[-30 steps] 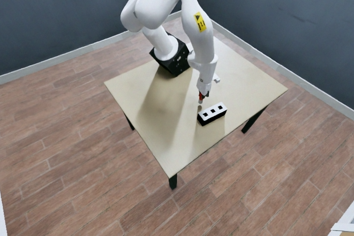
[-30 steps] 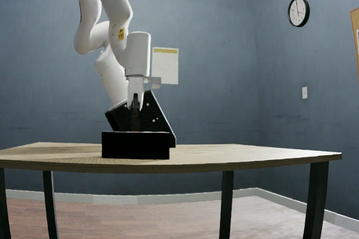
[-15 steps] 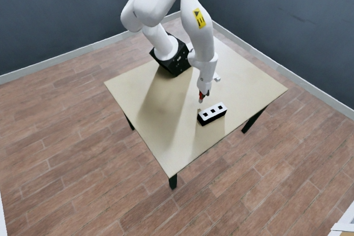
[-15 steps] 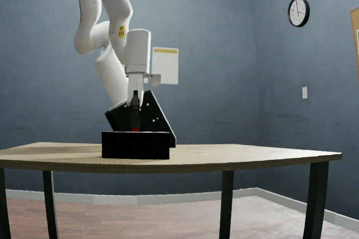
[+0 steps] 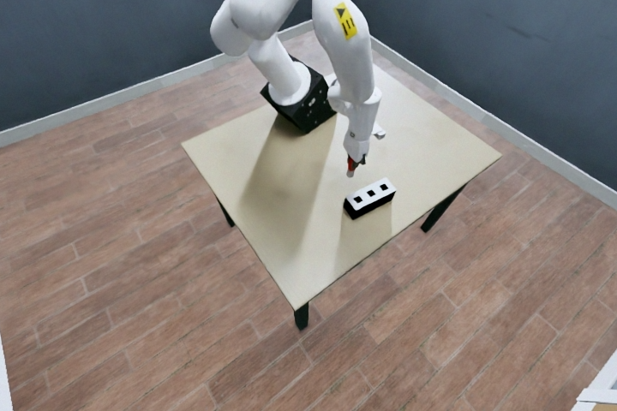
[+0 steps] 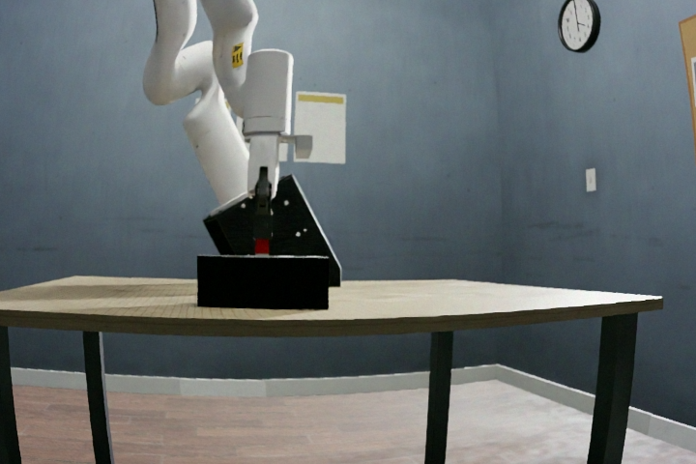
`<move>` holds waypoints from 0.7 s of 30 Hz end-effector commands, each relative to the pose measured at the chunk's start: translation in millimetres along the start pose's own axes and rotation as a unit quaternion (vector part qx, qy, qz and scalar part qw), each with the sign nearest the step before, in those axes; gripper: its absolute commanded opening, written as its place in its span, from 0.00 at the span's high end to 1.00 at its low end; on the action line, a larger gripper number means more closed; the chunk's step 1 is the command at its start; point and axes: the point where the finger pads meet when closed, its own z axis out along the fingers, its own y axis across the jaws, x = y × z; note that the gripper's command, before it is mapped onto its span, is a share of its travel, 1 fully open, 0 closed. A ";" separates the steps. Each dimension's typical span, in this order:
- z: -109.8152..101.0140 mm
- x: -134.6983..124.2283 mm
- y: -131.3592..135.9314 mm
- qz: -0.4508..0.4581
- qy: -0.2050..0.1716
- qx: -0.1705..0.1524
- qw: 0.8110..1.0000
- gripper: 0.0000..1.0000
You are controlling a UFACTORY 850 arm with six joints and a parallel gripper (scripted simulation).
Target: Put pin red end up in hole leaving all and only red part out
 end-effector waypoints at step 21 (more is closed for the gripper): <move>-16.9 -0.2 0.9 0.000 0.000 0.000 1.000 1.00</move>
